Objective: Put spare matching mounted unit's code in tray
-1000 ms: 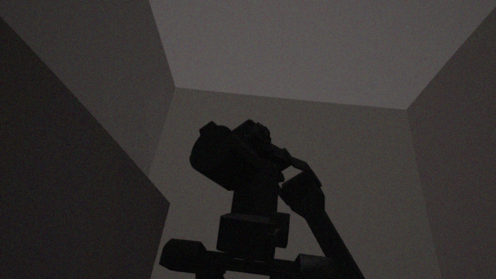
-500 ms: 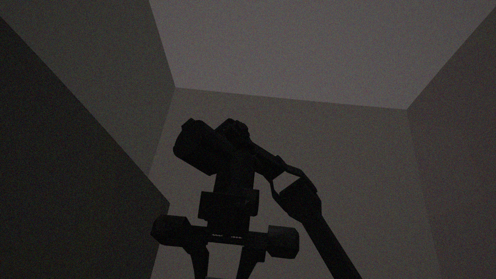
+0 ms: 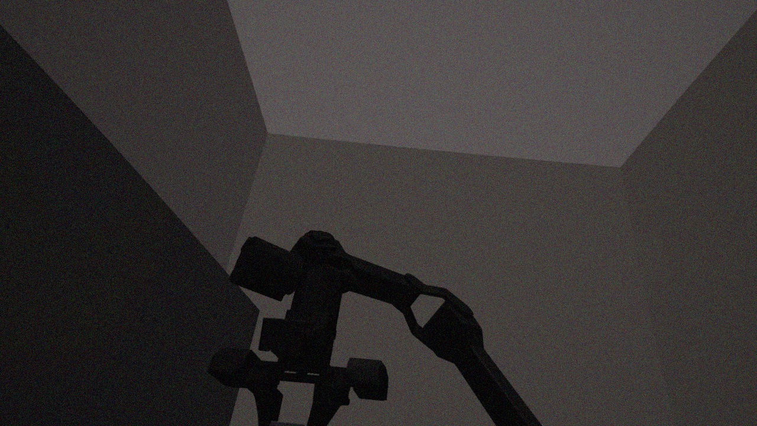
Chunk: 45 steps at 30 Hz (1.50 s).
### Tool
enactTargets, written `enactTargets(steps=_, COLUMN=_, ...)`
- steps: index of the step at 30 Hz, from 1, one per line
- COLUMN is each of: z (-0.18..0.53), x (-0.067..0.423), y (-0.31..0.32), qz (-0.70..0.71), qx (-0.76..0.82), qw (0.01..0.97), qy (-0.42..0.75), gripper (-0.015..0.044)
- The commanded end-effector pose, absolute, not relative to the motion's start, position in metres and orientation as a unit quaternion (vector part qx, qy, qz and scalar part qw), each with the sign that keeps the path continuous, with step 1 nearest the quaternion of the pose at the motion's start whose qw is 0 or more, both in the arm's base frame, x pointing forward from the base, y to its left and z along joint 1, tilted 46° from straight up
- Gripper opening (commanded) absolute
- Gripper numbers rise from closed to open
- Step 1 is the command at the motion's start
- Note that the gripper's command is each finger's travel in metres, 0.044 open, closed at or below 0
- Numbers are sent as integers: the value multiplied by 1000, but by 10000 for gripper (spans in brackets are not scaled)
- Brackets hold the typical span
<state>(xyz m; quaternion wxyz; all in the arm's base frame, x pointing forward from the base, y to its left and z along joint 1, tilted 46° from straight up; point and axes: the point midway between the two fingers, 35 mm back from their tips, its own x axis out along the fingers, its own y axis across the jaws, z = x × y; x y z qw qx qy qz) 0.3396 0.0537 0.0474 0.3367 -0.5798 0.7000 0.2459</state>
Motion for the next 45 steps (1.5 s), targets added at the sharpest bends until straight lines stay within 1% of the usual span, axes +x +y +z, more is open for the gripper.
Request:
enactTargets(steps=1, z=58, x=343, y=43, qz=246, qx=-582, qw=335, qy=699, gripper=0)
enactTargets(steps=5, z=72, x=347, y=28, qz=247, qx=-585, qw=332, qy=697, gripper=0)
enactTargets(steps=13, z=121, x=351, y=-29, qz=247, qx=-595, qw=317, qy=697, gripper=0)
enactTargets(steps=23, z=183, x=334, y=-98, qz=241, qx=-602, qw=288, qy=704, gripper=0)
enactTargets(steps=45, z=175, x=334, y=-111, qz=242, qx=-602, qw=287, qy=705, gripper=0)
